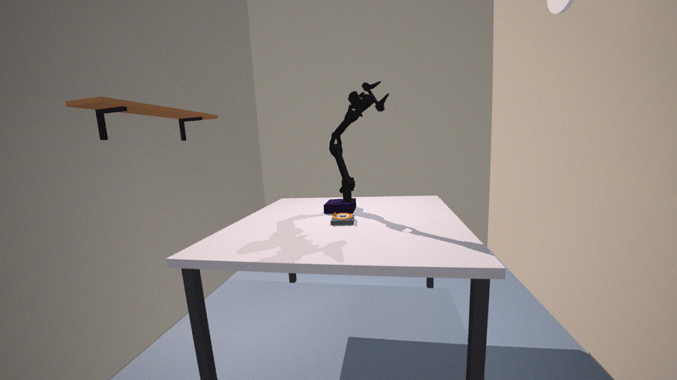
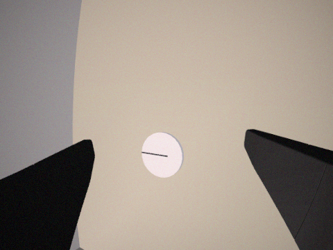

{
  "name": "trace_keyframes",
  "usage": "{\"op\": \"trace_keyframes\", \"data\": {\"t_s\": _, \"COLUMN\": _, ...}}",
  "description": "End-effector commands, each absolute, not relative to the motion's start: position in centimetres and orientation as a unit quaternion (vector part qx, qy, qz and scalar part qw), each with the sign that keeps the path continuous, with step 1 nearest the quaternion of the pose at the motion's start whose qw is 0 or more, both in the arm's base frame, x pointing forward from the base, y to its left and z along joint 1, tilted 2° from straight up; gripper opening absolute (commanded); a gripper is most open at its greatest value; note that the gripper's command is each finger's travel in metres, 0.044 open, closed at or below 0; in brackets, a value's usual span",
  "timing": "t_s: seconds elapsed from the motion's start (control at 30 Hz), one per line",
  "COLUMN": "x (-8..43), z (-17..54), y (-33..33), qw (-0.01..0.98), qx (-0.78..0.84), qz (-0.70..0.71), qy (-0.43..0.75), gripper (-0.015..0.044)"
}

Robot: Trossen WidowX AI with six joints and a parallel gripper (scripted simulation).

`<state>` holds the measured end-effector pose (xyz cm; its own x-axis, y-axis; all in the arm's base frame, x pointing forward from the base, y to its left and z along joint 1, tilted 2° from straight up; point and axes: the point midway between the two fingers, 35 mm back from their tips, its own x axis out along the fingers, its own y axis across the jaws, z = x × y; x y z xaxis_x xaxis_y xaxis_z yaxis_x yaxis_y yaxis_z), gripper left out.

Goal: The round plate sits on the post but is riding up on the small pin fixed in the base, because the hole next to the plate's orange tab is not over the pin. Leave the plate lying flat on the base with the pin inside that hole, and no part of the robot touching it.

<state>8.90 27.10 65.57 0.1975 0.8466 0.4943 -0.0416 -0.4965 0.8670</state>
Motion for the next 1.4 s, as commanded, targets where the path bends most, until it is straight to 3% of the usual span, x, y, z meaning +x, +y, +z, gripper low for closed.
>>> {"op": "trace_keyframes", "data": {"t_s": 0.0, "x": 9.3, "z": 65.2, "y": 27.3, "qw": 0.409, "qx": 0.661, "qz": 0.552, "qy": 0.302, "gripper": 0.0374}}
{"op": "trace_keyframes", "data": {"t_s": 0.1, "x": 14.6, "z": 60.4, "y": 29.9, "qw": 0.531, "qx": 0.627, "qz": 0.496, "qy": 0.281, "gripper": 0.0295}}
{"op": "trace_keyframes", "data": {"t_s": 0.47, "x": 26.0, "z": 48.4, "y": 30.3, "qw": 0.743, "qx": 0.501, "qz": 0.349, "qy": 0.272, "gripper": 0.0006}}
{"op": "trace_keyframes", "data": {"t_s": 0.93, "x": 36.6, "z": 29.7, "y": 21.5, "qw": 0.885, "qx": 0.245, "qz": 0.142, "qy": 0.37, "gripper": 0.0}}
{"op": "trace_keyframes", "data": {"t_s": 1.37, "x": 36.5, "z": 14.5, "y": 8.1, "qw": 0.83, "qx": 0.027, "qz": 0.028, "qy": 0.557, "gripper": 0.0}}
